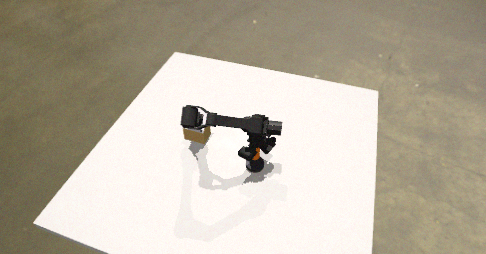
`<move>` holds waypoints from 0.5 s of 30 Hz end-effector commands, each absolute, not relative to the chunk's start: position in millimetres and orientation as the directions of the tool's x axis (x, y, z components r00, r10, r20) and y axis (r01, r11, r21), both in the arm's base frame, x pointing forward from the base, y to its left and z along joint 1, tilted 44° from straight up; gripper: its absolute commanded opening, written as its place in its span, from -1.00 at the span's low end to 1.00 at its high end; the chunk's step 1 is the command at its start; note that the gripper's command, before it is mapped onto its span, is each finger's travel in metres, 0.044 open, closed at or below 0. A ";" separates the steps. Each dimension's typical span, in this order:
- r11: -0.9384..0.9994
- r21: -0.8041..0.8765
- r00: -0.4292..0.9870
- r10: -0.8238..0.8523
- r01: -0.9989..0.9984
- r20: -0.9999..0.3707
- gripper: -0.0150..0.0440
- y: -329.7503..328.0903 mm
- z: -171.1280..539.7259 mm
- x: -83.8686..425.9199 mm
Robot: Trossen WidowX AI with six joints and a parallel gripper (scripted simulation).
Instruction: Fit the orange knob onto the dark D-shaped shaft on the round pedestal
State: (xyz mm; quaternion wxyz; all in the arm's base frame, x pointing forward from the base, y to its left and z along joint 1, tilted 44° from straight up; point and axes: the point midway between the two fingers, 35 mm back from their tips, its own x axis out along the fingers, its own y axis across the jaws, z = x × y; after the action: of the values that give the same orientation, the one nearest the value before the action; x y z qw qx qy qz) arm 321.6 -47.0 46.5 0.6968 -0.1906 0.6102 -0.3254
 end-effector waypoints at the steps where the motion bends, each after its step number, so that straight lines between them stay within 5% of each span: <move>1: 0.710 -0.658 0.045 -0.687 0.250 -0.725 -0.49 -47.9 46.0 322.0; 15: 0.710 -0.658 0.045 -0.687 0.250 -0.725 -0.49 -48.5 45.5 322.8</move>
State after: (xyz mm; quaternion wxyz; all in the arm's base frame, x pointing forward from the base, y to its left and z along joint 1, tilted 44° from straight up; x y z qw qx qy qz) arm 322.6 -48.1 45.4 0.6997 -0.1801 0.6053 -0.3341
